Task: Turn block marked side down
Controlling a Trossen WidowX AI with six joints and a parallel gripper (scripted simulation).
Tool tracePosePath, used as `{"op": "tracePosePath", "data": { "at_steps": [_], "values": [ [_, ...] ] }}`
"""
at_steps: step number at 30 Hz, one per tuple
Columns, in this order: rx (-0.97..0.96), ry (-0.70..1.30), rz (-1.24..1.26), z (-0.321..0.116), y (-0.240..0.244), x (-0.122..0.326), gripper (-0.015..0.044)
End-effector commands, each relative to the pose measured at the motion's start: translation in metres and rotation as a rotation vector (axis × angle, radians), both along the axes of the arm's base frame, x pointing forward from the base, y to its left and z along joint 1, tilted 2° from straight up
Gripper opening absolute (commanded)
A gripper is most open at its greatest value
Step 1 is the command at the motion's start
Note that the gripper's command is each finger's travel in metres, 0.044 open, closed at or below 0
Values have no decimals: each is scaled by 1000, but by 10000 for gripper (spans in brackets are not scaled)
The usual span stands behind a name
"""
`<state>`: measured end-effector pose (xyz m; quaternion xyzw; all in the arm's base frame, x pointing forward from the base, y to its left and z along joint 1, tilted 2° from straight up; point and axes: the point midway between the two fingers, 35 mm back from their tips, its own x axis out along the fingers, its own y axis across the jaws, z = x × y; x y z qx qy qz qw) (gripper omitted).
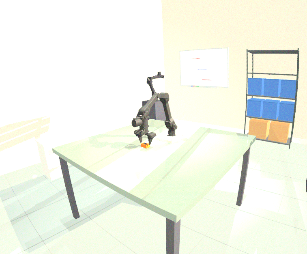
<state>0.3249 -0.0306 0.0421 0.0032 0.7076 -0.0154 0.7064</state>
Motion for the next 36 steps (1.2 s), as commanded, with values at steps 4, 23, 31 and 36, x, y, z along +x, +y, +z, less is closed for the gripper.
{"op": "tracePosePath", "data": {
  "at_steps": [4,23,31,36],
  "values": [
    [3,-1,5,-10,0,0,440],
    [3,-1,5,-16,0,0,249],
    [3,-1,5,-16,0,0,195],
    [3,-1,5,-16,0,0,162]
  ]
}}
